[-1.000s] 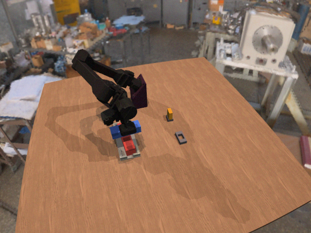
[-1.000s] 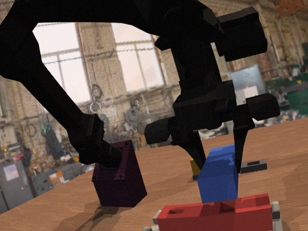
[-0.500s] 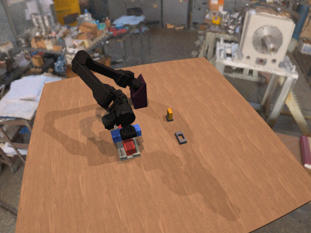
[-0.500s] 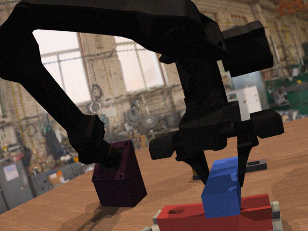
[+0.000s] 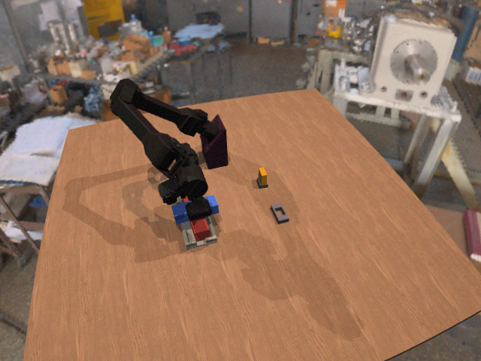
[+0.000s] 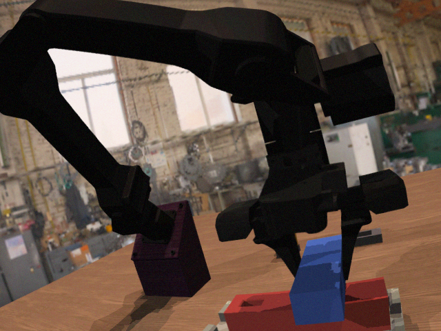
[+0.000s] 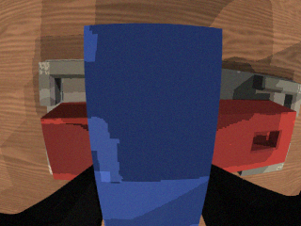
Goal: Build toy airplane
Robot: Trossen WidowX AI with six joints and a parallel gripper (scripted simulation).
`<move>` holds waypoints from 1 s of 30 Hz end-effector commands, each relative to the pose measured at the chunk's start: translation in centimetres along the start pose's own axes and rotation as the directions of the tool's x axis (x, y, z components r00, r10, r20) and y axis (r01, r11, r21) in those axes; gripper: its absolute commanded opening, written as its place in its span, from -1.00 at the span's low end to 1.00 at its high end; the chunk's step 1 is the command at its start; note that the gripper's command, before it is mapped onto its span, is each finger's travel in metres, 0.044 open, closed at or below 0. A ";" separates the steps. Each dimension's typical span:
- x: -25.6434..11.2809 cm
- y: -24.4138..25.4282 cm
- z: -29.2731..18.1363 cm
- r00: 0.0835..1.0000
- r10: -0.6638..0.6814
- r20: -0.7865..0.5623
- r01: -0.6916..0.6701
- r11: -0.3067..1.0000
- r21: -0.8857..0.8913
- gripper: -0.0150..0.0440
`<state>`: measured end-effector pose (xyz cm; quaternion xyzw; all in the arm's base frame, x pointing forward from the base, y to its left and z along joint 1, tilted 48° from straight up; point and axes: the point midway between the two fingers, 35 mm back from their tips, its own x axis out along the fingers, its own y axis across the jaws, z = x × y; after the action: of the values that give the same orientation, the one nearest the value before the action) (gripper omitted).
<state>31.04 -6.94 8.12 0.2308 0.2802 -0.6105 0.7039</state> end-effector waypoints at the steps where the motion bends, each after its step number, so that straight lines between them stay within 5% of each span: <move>1: 0.0 0.0 0.0 1.000 0.000 0.000 0.000 1.000 0.001 0.06; 6: 0.0 0.0 0.0 1.000 0.000 0.000 0.000 1.000 0.001 -0.38; 21: 0.0 0.0 0.0 1.000 0.000 0.000 0.000 1.000 0.001 0.95; 30: 0.0 0.0 0.0 1.000 0.000 0.000 0.000 1.000 0.001 1.00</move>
<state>31.05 -6.91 8.13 0.2307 0.2803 -0.6102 0.7042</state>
